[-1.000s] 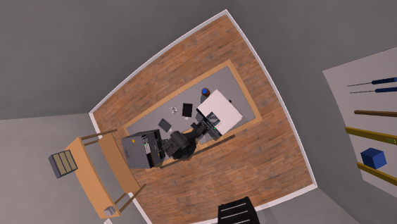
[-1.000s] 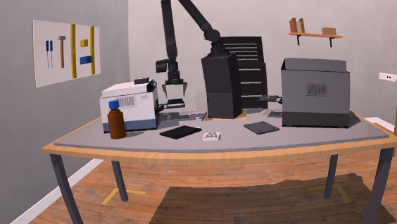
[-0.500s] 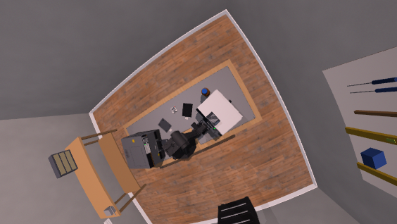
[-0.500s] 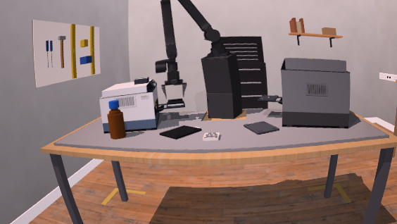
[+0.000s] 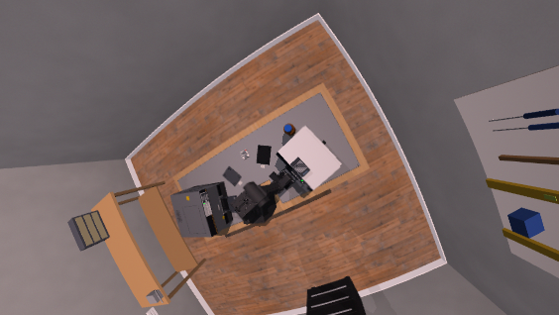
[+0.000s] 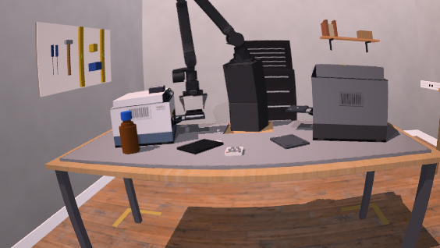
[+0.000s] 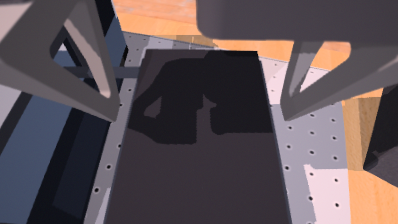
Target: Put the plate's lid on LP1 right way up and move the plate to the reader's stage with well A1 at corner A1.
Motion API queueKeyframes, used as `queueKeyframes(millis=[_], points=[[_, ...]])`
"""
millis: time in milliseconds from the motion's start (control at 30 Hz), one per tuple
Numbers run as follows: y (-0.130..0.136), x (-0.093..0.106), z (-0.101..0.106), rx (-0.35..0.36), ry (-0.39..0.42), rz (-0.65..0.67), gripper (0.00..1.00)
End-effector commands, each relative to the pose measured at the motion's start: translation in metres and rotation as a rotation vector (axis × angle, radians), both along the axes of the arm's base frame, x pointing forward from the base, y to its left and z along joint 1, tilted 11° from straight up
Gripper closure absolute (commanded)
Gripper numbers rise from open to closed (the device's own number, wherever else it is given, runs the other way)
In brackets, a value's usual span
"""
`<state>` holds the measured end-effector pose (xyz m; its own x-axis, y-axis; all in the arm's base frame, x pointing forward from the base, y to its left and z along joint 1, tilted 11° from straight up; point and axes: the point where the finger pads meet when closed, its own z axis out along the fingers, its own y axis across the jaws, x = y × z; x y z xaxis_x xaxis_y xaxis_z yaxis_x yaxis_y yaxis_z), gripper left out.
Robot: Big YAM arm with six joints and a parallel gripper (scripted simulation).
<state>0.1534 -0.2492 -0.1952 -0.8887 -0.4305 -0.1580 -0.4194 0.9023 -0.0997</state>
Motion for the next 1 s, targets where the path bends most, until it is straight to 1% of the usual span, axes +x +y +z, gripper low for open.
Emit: queueKeyframes(millis=[0,200,267,600,867,967], points=[[0.004,0.002,0.006,0.000,0.000,-0.002,0.00],[-0.001,0.004,0.009,-0.009,-0.005,-0.002,0.00],[-0.004,0.006,0.007,-0.015,-0.008,-0.001,0.00],[0.001,0.004,0.000,-0.004,-0.002,-0.001,0.00],[-0.008,0.008,0.008,-0.031,-0.016,-0.001,0.00],[-0.009,0.009,0.007,-0.032,-0.017,-0.001,0.00]])
